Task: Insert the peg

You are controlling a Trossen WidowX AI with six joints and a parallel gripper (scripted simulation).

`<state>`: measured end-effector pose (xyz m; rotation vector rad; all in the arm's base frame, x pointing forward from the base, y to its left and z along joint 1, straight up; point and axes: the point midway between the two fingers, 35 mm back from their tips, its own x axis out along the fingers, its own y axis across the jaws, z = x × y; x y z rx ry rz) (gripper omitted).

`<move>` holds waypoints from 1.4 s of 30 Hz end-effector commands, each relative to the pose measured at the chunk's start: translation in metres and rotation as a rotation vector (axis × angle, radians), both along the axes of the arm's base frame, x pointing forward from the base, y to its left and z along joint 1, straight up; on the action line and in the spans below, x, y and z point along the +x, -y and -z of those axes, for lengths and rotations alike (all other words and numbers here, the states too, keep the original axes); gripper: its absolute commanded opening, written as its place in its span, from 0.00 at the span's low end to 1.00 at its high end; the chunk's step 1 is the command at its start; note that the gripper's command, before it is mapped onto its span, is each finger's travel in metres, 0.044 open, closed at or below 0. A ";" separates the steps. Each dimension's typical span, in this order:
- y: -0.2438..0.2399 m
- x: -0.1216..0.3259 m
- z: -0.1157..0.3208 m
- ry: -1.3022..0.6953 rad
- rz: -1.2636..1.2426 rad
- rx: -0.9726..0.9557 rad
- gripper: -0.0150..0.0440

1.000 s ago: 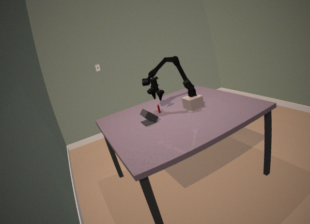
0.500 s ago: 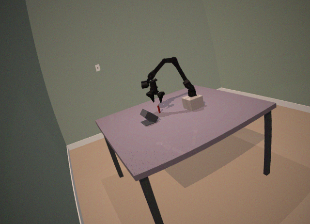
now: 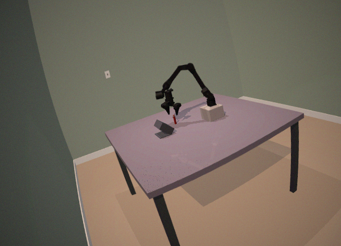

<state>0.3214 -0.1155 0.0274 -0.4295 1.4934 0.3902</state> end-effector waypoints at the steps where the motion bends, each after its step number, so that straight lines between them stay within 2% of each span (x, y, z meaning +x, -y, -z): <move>1: -0.001 -0.002 0.011 -0.010 -0.006 0.007 1.00; 29: -0.002 -0.003 0.046 -0.010 -0.006 0.007 1.00; 42: 0.000 -0.001 0.043 -0.005 0.000 0.002 0.42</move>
